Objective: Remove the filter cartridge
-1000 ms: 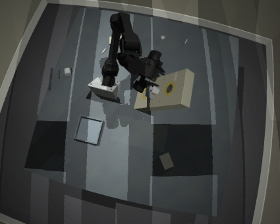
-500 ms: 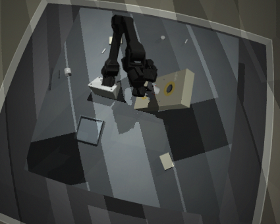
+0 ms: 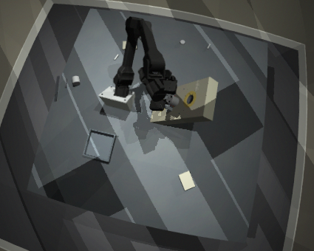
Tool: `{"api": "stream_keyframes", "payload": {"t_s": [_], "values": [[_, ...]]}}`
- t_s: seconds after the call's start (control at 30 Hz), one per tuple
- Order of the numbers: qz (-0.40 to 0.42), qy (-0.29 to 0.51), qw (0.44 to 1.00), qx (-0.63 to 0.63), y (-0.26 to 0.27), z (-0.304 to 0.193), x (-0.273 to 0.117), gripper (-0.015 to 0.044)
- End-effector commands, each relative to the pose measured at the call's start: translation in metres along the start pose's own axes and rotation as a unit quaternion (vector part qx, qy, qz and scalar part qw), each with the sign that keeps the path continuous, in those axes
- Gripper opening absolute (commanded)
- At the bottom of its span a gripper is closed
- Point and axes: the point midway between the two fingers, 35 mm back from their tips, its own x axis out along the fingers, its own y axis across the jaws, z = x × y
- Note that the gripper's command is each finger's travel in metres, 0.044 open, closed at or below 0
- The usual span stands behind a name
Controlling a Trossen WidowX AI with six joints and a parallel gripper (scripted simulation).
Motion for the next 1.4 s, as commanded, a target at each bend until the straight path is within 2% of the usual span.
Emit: {"api": "stream_keyframes", "payload": {"t_s": [0.0,0.67,1.27,1.37], "values": [[0.002,0.001,1.000,0.004,0.001,-0.002,0.007,0.0305],[0.004,-0.001,1.000,0.003,0.003,-0.002,0.037,0.0305],[0.002,0.001,1.000,0.001,0.001,-0.001,0.034,0.0185],[0.002,0.001,1.000,0.001,0.001,-0.001,0.034,0.0106]]}}
